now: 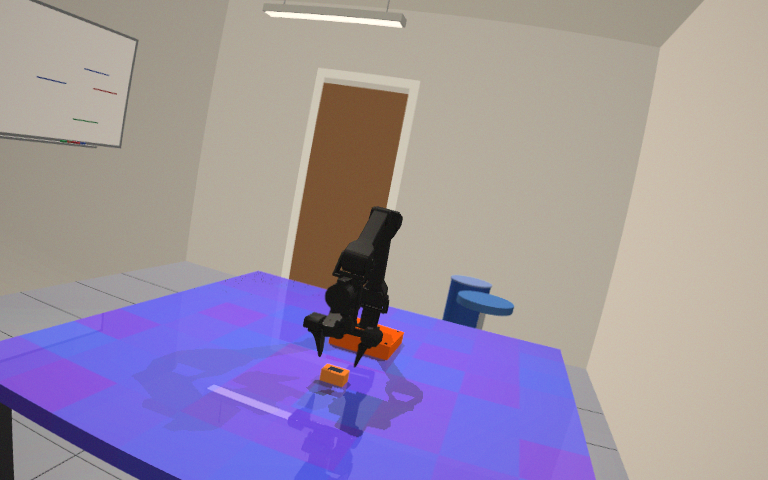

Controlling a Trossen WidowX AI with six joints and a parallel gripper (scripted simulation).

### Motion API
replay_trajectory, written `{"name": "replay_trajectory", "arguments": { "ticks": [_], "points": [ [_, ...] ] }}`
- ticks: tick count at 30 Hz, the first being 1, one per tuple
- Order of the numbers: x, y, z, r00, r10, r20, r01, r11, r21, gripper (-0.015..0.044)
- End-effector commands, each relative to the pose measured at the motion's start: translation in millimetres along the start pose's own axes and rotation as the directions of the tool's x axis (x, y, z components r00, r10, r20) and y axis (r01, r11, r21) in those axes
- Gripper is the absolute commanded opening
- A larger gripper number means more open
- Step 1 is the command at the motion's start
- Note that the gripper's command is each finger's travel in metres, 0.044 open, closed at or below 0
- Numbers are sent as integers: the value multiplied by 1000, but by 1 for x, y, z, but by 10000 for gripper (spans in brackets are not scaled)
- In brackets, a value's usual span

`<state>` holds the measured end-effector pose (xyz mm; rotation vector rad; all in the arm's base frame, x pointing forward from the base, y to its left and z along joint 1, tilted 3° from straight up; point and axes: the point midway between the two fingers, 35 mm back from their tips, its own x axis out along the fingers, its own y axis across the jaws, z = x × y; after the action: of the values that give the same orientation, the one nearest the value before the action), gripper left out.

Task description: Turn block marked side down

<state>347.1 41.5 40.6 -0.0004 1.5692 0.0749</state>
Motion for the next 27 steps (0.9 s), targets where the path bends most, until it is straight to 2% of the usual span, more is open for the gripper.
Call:
{"name": "replay_trajectory", "arguments": {
  "ticks": [1,25,27],
  "points": [
    [7,-1,-2,1000,-6,-12,6,1000,7,440],
    [39,-1,-3,1000,-6,-13,6,1000,7,440],
    [39,-1,-3,1000,-6,-13,6,1000,7,387]
  ]
}}
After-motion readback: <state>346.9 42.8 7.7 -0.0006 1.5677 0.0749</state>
